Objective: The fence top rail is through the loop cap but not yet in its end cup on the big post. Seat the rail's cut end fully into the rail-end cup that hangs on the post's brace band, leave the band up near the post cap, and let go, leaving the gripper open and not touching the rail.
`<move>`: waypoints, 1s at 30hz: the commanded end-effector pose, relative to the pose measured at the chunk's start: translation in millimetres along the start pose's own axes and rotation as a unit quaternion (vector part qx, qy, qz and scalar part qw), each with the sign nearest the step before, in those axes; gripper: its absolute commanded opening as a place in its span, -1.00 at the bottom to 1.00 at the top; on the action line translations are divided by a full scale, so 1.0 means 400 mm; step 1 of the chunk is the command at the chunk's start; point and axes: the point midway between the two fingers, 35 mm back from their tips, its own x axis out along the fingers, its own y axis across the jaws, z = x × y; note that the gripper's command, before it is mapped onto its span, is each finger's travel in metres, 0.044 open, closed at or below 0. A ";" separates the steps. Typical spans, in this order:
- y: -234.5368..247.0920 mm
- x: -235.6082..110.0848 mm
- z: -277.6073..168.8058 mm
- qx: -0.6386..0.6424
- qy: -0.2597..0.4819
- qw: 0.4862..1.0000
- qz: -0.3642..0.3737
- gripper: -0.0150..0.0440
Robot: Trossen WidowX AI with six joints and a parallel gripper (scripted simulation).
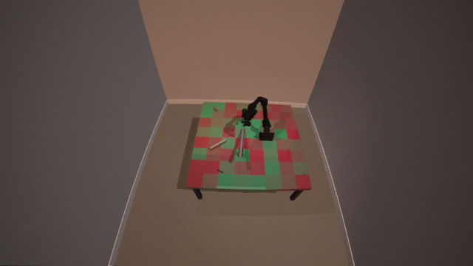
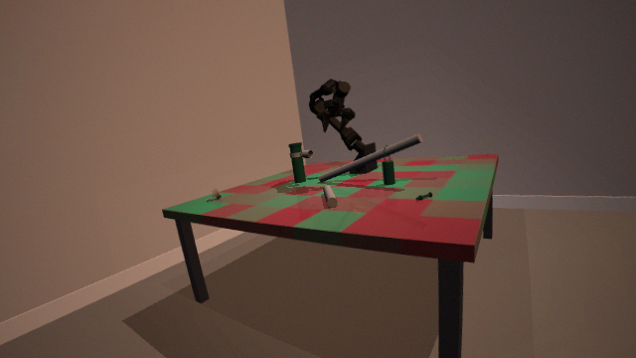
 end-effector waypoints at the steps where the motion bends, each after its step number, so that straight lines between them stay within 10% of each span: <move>1: 0.003 0.003 0.001 -0.014 0.004 1.000 -0.002 1.00; 9: 0.030 0.105 -0.037 -0.323 0.107 0.940 0.033 1.00; 19: 0.060 0.225 -0.105 -0.664 0.181 0.704 0.174 1.00; 30: 0.061 0.227 -0.106 -0.669 0.181 0.699 0.178 1.00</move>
